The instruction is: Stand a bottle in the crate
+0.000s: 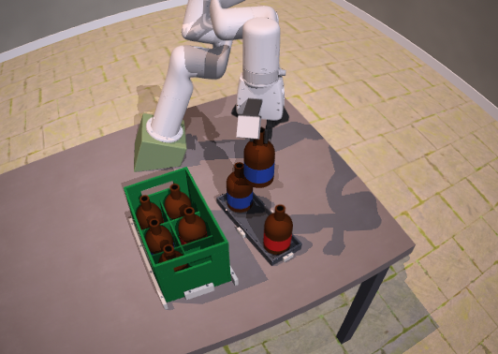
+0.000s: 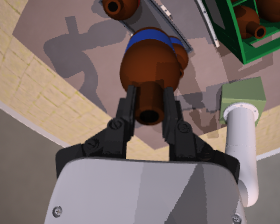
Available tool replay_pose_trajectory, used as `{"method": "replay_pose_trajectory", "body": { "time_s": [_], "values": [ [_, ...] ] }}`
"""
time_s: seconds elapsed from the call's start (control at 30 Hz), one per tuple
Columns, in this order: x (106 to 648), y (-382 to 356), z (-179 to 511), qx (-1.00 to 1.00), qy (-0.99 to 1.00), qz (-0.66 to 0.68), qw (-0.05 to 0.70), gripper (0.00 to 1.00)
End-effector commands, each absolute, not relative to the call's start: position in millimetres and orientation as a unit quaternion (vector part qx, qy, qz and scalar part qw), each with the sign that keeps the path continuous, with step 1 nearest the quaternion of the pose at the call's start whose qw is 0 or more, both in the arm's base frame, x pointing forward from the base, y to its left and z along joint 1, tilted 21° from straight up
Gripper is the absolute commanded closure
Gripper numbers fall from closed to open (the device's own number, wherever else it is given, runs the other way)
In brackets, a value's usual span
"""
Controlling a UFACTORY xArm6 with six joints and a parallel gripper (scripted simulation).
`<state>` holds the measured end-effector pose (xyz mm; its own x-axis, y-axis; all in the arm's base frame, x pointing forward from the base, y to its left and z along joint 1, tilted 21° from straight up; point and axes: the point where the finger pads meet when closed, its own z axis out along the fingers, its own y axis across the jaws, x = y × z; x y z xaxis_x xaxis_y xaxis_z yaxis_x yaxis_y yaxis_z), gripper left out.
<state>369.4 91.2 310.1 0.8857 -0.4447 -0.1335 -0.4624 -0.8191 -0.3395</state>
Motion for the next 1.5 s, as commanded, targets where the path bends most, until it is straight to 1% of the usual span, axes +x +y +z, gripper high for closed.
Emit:
{"method": "replay_pose_trajectory", "body": {
  "time_s": [0.0,1.47],
  "values": [
    [370,91,312,-0.953,0.238,0.022,0.185,1.00],
    [379,79,308,-0.953,0.238,0.022,0.185,1.00]
  ]
}}
